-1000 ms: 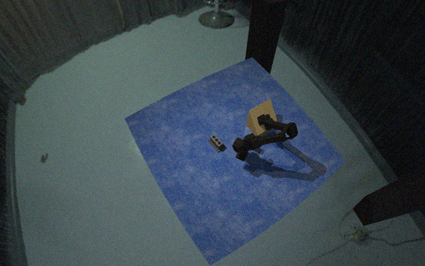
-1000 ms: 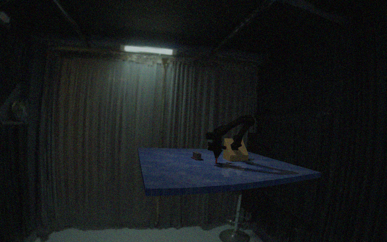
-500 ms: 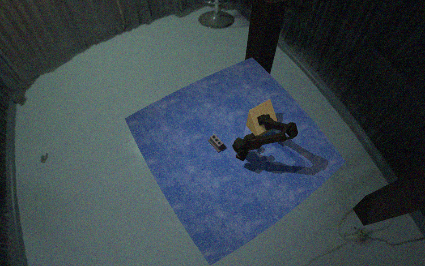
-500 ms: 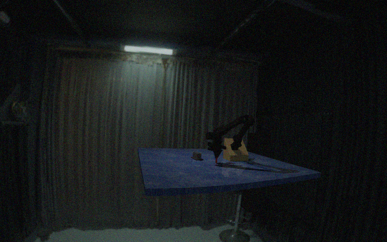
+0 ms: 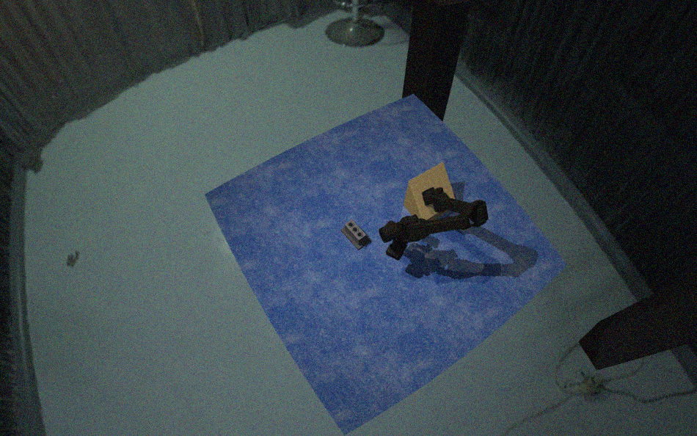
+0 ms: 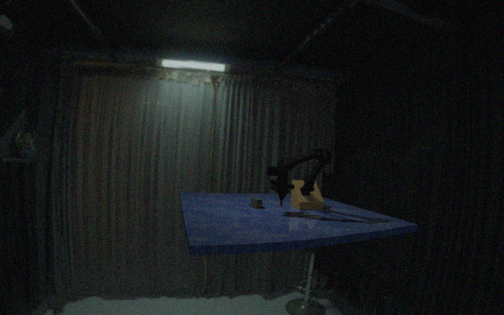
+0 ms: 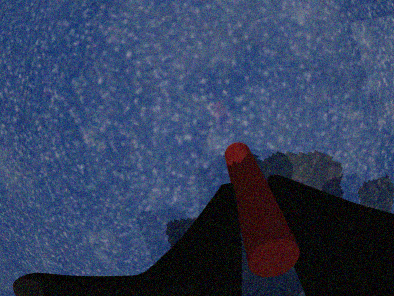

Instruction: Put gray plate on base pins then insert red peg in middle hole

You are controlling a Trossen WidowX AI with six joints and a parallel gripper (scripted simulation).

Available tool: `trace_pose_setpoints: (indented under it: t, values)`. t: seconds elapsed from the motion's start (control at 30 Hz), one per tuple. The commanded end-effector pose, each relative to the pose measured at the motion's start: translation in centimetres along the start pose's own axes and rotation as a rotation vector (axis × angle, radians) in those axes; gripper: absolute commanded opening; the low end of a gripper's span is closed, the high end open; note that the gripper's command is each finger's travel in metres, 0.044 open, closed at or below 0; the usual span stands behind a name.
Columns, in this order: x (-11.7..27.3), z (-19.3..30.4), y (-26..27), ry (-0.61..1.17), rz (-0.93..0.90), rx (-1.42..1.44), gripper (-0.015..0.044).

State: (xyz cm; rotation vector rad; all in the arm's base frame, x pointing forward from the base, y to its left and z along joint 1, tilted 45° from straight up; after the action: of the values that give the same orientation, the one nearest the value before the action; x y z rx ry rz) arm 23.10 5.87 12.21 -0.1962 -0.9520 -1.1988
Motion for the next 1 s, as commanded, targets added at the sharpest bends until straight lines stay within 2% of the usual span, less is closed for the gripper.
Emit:
trace_pose_setpoints:
  t: [0.0, 0.33, 0.37, 0.97]
  values:
    - [1.2, -0.1, 0.2, -0.005, 0.002, 0.007, 0.0000]
    - [4.4, -0.3, 0.2, -0.002, 0.002, 0.007, 0.0000]
    - [3.5, -0.3, 0.1, -0.001, 0.000, 0.000, 0.0000]
    - [4.1, -4.9, 2.0, -0.007, 0.001, 0.003, 0.0000]
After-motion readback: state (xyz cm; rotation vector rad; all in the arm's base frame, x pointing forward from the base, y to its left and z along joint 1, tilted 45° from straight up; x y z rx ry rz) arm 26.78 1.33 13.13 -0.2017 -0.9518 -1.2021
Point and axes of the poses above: the point midway between the two fingers, 35 mm back from their tips, its own x axis back along the fingers, its own y axis across the jaws, z = x × y, the point moved 6 cm from there along x, back along the fingers
